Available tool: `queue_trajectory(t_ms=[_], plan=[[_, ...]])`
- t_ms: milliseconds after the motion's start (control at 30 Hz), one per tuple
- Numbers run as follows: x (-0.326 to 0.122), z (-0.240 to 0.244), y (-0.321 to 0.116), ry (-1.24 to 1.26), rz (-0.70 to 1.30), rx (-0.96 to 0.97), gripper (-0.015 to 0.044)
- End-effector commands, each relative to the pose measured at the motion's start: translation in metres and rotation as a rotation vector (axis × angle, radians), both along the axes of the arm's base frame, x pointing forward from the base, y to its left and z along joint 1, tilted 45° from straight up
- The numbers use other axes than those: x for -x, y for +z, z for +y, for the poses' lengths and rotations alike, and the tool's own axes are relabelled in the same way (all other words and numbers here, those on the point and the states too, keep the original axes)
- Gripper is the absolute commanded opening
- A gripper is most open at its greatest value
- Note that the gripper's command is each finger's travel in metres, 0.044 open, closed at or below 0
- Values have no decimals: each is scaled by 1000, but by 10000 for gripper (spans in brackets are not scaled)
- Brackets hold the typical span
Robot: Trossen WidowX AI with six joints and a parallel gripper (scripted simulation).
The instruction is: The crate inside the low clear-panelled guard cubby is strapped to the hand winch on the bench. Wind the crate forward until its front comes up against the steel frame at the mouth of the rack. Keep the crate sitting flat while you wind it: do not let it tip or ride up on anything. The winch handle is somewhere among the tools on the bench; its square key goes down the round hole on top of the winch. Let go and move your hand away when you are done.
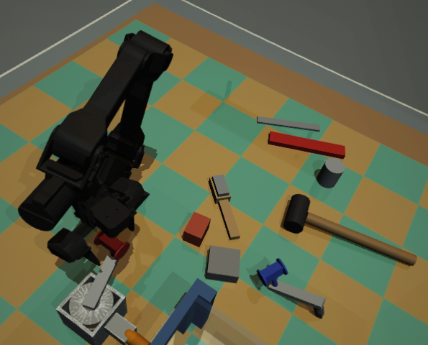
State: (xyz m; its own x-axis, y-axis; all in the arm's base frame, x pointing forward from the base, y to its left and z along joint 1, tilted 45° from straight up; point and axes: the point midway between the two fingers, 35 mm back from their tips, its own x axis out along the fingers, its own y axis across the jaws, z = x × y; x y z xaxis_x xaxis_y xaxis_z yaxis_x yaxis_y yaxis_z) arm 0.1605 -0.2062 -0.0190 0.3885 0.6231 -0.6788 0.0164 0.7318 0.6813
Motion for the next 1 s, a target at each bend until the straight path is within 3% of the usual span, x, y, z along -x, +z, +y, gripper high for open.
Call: queue_trajectory(t_ms=[0,633,967], plan=[[1,8,-5,-2,4,-11,440],[2,25,-20,-2,4,-12,440],[2,21,-19,2,0,-2,177]])
